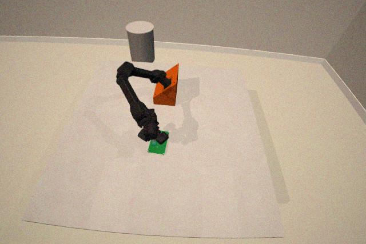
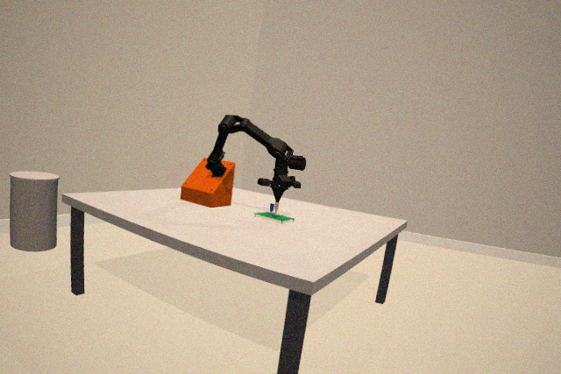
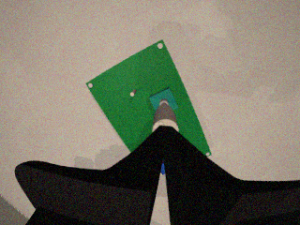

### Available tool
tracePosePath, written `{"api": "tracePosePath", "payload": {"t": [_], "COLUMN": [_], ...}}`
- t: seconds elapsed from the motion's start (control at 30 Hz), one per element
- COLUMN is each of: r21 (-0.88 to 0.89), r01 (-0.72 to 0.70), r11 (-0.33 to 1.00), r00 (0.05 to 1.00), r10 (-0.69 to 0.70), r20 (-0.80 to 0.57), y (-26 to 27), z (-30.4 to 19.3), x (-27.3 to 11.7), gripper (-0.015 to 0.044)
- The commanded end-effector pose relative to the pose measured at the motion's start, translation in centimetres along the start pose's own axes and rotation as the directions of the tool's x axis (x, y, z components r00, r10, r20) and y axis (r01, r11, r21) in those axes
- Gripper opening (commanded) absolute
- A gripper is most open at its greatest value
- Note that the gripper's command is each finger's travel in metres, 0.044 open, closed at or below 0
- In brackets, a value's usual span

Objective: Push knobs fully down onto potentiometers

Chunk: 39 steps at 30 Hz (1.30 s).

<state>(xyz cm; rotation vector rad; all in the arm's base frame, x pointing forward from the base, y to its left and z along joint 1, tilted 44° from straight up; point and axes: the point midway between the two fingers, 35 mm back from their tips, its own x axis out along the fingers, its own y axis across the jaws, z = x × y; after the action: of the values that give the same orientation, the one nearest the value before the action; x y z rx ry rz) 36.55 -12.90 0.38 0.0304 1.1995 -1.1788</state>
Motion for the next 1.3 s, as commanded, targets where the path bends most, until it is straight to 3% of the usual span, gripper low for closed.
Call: {"api": "tracePosePath", "payload": {"t": [0.0, 1.27], "r21": [-0.005, -0.005], "r01": [0.003, 0.004], "r11": [1.000, 1.000], "r00": [1.000, 1.000], "r10": [-0.003, -0.004], "r20": [0.004, 0.004], "y": [0.0, 0.0], "z": [0.0, 0.0], "x": [0.0, 1.2], "gripper": [0.0000, 0.0000]}}
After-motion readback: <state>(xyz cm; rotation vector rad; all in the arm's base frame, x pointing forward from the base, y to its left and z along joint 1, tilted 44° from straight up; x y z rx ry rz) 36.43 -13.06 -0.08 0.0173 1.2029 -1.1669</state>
